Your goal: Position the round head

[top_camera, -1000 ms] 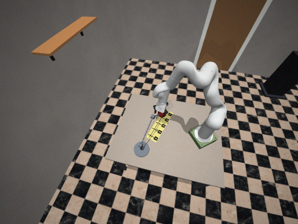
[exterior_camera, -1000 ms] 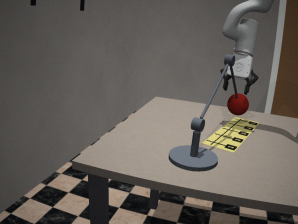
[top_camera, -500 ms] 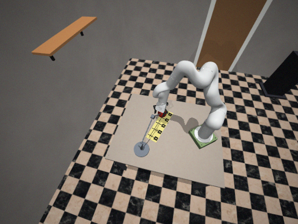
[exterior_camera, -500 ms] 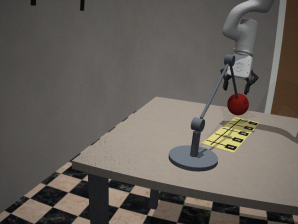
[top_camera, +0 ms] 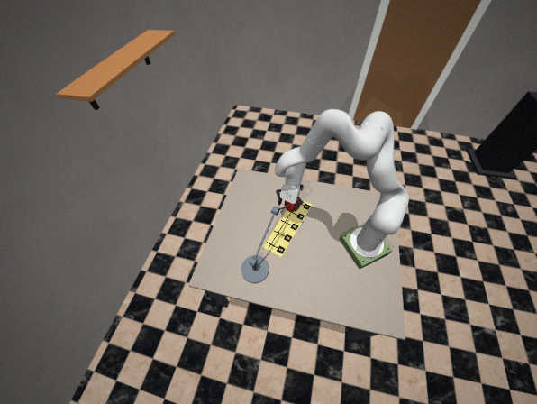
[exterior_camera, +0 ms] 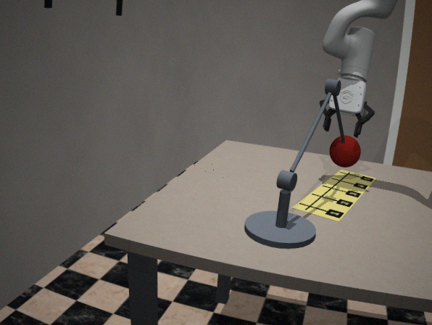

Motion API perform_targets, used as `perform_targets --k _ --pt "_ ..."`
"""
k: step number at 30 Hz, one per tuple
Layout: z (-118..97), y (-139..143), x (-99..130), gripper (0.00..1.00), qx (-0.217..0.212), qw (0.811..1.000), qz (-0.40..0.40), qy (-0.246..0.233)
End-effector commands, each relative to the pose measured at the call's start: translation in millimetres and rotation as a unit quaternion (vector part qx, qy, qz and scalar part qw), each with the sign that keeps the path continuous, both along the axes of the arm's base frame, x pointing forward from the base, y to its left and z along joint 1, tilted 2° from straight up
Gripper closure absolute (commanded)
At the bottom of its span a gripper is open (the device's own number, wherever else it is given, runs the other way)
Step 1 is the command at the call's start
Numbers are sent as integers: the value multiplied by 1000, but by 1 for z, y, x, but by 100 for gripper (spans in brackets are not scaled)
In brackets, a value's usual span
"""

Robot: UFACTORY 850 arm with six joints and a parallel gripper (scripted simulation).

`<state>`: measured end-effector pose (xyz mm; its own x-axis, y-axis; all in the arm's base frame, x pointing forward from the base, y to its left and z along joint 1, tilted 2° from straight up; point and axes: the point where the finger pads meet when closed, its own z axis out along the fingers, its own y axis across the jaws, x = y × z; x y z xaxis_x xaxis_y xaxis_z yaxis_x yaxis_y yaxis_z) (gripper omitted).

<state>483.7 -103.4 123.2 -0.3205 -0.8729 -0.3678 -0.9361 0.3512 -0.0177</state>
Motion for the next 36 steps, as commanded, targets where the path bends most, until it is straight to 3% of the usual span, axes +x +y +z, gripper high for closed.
perform_targets --k 1,6,21,36 --pt "1 0 1 0 0 1000 0 -1" --pt "1 0 1 0 0 1000 0 -1" --pt "61 -22 -9 0 0 1000 0 -1" --pt "105 -39 -16 0 -1 1000 0 -2"
